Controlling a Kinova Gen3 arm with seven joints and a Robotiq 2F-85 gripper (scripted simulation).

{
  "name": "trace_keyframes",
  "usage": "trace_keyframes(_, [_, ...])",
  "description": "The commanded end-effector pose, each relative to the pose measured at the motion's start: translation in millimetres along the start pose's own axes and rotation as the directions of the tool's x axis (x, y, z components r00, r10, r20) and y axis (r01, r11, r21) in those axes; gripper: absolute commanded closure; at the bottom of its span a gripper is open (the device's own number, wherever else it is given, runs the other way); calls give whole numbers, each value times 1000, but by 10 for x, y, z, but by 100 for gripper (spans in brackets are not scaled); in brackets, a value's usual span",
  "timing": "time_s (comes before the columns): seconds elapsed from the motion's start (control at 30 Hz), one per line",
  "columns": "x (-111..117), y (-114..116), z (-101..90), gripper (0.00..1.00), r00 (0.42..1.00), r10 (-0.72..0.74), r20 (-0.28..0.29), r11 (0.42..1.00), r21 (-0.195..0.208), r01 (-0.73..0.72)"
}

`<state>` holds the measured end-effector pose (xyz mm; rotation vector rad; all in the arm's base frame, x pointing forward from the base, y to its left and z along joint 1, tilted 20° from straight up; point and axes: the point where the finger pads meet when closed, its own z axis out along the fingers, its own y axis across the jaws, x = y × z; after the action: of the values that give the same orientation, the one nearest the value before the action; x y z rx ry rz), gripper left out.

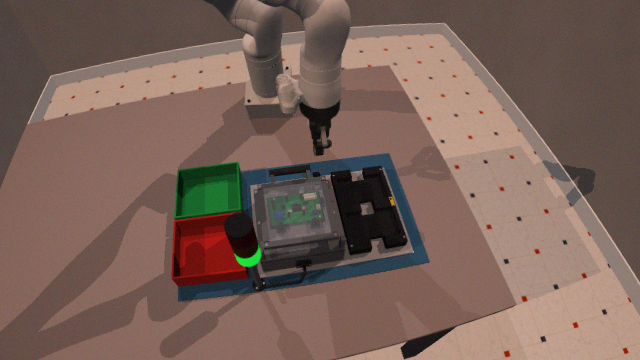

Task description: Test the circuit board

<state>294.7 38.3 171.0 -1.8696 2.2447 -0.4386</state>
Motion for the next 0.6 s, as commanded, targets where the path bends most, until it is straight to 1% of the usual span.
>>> trace_keyframes(0.0, [-1,-2,-2,100,1000,0,0,1000,1,0])
trace_keyframes(0.03, [-1,-2,-2,74,1000,0,0,1000,1,0])
trace_keyframes(0.57, [-1,-2,-2,74,1000,0,0,1000,1,0])
